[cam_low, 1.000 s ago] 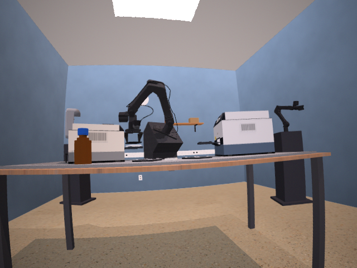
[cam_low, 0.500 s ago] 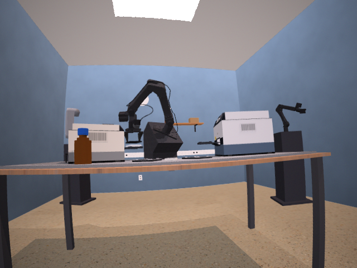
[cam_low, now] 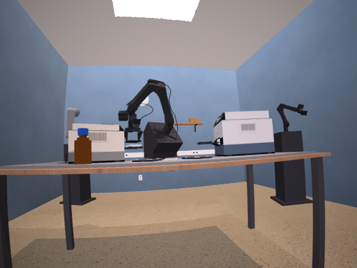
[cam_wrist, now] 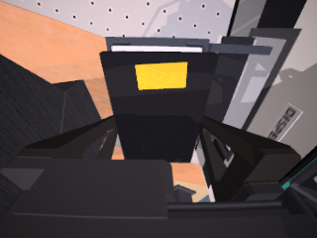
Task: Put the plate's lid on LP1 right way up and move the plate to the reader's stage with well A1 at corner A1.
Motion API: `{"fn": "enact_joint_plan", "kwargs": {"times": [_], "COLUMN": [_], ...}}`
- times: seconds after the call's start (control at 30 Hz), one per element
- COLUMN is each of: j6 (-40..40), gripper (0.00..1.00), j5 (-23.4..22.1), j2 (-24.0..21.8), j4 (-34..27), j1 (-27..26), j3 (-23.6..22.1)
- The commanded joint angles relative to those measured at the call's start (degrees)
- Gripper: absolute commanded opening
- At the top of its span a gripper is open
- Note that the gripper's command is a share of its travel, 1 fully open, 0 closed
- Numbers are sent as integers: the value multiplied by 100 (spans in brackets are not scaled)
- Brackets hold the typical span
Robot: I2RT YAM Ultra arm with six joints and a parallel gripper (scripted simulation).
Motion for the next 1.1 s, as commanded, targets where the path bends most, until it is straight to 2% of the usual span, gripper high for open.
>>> {"fn": "enact_joint_plan", "kwargs": {"times": [0.0,0.3,0.53,0.73,1.07], "j6": [-98,-183,-181,-336,-425], "gripper": [85,85,85,85,85], "j5": [58,46,50,135,125], "j2": [43,-132,-179,-174,-230], "j4": [-154,-311,-193,-546,-716], "j1": [-207,-235,-243,-387,-389], "j3": [150,191,224,289,337]}}
